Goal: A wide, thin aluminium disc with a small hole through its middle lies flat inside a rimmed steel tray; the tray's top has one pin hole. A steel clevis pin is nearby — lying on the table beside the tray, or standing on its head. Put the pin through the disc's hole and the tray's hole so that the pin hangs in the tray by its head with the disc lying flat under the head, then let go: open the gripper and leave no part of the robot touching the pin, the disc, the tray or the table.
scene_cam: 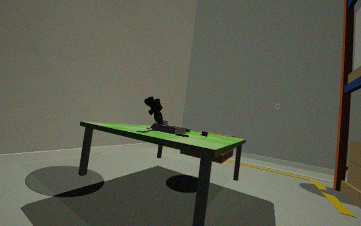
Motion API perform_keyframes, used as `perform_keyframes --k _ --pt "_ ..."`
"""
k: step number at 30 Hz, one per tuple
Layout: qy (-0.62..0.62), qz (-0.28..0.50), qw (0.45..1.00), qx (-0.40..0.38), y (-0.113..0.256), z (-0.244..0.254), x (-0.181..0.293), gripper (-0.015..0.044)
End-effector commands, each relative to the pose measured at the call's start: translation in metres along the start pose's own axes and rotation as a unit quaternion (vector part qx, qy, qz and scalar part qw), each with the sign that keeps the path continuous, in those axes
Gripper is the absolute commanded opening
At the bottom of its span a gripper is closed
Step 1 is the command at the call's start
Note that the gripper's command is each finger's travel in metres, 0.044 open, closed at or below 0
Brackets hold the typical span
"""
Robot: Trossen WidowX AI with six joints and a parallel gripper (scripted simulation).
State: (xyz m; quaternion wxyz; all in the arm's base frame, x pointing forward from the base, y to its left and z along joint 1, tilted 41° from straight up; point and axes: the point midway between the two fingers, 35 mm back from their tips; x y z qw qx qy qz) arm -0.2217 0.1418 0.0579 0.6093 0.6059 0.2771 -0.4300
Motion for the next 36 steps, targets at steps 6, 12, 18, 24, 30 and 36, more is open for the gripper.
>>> perform_keyframes --k 6,12,18,24,30,36 --pt "0.019 0.090 0.989 0.118 0.019 -0.073 0.023 0.0242" --pt "0.026 0.249 0.945 0.209 0.074 -0.148 0.073 0.0160" --pt "0.009 0.414 0.887 0.203 0.151 -0.185 0.139 0.0160" --pt "-0.025 0.540 0.835 0.107 0.236 -0.179 0.203 0.0160" --pt "-0.062 0.592 0.802 -0.051 0.313 -0.137 0.255 0.0160" --pt "-0.055 0.560 0.785 -0.258 0.380 -0.076 0.289 0.0160"
Point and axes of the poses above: the point midway between the two fingers, 35 mm back from their tips, its own y axis back along the fingers, its own z axis across the jaws, x = y × z, and after that the axes turned 3 degrees about -y, right-handed
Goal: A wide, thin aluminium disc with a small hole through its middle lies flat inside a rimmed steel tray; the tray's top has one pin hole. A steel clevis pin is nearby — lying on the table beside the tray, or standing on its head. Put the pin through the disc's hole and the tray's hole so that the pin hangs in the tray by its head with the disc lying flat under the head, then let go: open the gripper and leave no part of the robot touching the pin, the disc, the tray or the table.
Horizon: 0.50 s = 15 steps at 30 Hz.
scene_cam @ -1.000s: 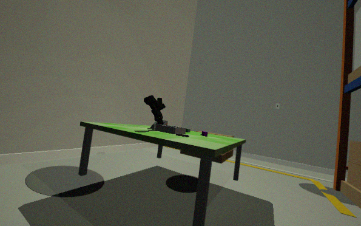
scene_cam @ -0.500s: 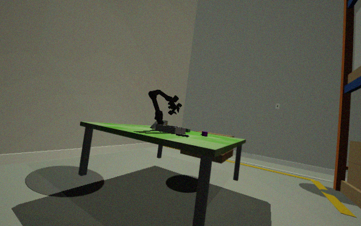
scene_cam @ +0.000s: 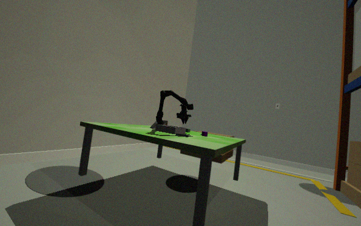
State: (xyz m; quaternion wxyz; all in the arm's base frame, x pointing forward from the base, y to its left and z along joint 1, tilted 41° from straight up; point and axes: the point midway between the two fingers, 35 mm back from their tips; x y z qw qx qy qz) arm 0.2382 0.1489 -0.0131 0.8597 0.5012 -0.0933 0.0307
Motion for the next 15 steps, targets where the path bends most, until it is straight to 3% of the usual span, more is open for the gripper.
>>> perform_keyframes --k 1,15 --pt "0.073 -0.018 0.994 -0.076 -0.0159 0.0318 0.0272 0.0160" --pt "0.091 -0.024 0.991 -0.091 -0.0243 0.0388 0.0272 0.0160"
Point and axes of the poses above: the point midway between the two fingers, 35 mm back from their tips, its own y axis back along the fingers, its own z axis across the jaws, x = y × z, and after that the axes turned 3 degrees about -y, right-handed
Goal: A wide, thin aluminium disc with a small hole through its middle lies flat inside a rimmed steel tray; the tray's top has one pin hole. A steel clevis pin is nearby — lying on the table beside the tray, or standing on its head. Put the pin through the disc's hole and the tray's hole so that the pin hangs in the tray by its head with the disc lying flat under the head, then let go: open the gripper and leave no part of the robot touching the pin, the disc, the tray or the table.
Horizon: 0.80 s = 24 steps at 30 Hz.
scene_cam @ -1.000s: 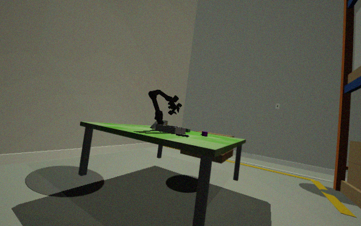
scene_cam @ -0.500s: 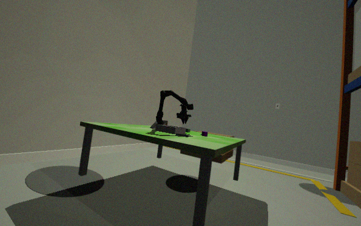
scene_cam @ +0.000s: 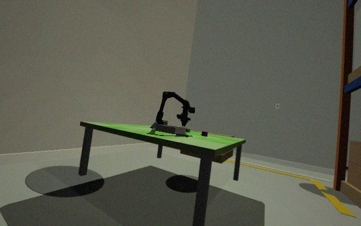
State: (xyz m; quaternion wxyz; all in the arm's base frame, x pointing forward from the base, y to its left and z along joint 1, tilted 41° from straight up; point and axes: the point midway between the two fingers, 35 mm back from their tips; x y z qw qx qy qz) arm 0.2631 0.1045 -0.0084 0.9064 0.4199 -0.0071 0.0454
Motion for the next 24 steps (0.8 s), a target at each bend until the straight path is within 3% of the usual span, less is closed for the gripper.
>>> perform_keyframes --k 1,24 --pt "0.003 0.000 1.000 -0.002 -0.004 0.001 0.000 0.0160" --pt "0.002 0.000 1.000 -0.003 -0.042 0.002 0.000 0.0160"
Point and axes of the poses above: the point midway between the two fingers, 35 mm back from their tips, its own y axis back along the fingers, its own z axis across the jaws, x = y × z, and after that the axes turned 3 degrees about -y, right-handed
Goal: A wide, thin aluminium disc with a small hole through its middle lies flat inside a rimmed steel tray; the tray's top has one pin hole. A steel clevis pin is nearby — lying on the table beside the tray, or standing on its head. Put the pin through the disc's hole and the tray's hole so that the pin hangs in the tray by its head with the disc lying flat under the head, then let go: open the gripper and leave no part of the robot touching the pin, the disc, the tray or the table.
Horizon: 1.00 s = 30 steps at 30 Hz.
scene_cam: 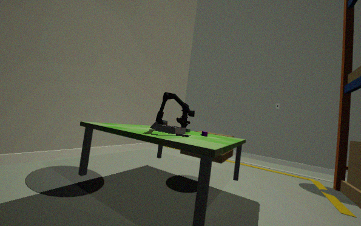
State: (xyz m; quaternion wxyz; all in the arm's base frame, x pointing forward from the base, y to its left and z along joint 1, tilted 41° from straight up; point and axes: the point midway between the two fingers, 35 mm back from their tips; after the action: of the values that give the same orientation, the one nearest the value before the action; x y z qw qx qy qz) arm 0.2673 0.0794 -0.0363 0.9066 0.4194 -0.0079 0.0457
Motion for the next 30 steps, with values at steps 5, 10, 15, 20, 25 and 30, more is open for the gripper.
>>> perform_keyframes --k 5,10,15,20,25,30 --pt "0.003 0.000 1.000 -0.002 -0.013 0.001 -0.001 0.0160" --pt "0.003 0.000 1.000 -0.003 -0.021 0.002 -0.001 0.0160" --pt "0.003 0.000 1.000 -0.003 -0.030 0.003 -0.002 0.0160" --pt "0.003 0.000 1.000 -0.003 -0.034 0.003 -0.002 0.0160" --pt "0.003 0.000 1.000 -0.003 -0.034 0.003 -0.002 0.0160" --pt "0.003 0.000 1.000 -0.003 -0.034 0.003 -0.002 0.0107"
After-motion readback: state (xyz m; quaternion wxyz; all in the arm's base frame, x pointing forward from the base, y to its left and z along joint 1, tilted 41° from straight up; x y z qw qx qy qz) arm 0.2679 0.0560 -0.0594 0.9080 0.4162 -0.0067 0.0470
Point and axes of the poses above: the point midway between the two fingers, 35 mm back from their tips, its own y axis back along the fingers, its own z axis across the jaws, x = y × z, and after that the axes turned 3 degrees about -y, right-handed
